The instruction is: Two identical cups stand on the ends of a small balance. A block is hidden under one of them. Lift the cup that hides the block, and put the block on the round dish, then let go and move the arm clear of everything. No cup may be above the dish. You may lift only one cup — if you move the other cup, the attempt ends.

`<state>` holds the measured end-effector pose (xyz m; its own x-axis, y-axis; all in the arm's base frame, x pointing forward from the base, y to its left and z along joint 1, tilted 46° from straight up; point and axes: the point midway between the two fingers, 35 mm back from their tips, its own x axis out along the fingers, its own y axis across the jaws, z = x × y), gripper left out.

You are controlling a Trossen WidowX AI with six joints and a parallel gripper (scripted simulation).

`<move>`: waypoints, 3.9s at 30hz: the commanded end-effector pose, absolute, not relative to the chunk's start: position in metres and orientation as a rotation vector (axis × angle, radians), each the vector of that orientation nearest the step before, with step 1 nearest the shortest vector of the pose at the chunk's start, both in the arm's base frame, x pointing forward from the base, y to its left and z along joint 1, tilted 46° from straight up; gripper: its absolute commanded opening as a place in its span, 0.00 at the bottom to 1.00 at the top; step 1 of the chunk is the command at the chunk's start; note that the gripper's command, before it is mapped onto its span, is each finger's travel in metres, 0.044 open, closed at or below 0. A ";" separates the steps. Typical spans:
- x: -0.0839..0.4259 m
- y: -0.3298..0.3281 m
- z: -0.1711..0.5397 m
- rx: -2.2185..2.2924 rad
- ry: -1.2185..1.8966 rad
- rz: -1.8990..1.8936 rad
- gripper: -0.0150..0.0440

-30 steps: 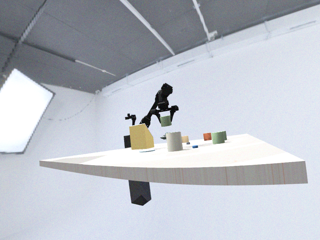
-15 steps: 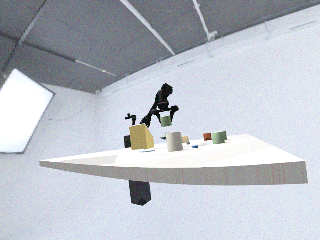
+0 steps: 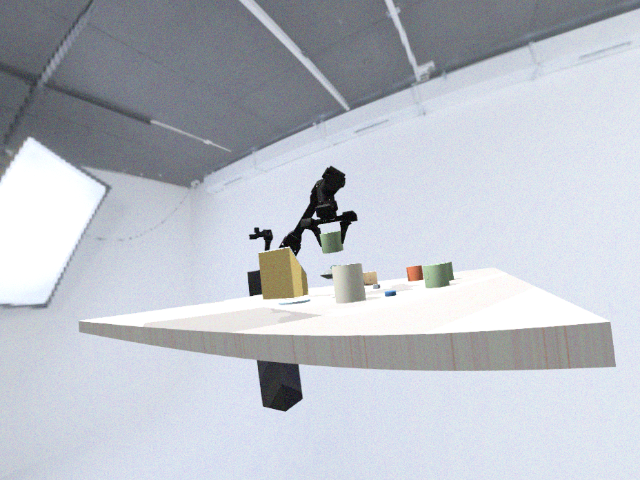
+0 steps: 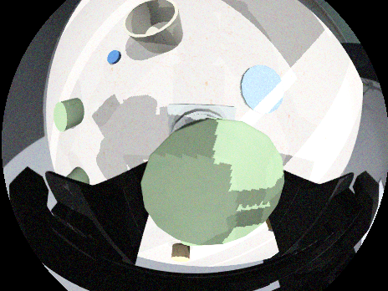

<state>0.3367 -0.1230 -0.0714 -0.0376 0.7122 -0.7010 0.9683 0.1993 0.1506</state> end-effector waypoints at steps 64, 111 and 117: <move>0.124 -0.142 -0.260 1.558 1.799 -0.511 0.25; 0.127 -0.169 -0.231 1.553 1.798 -0.509 0.96; 0.190 -0.170 -0.199 1.436 1.779 -0.378 0.69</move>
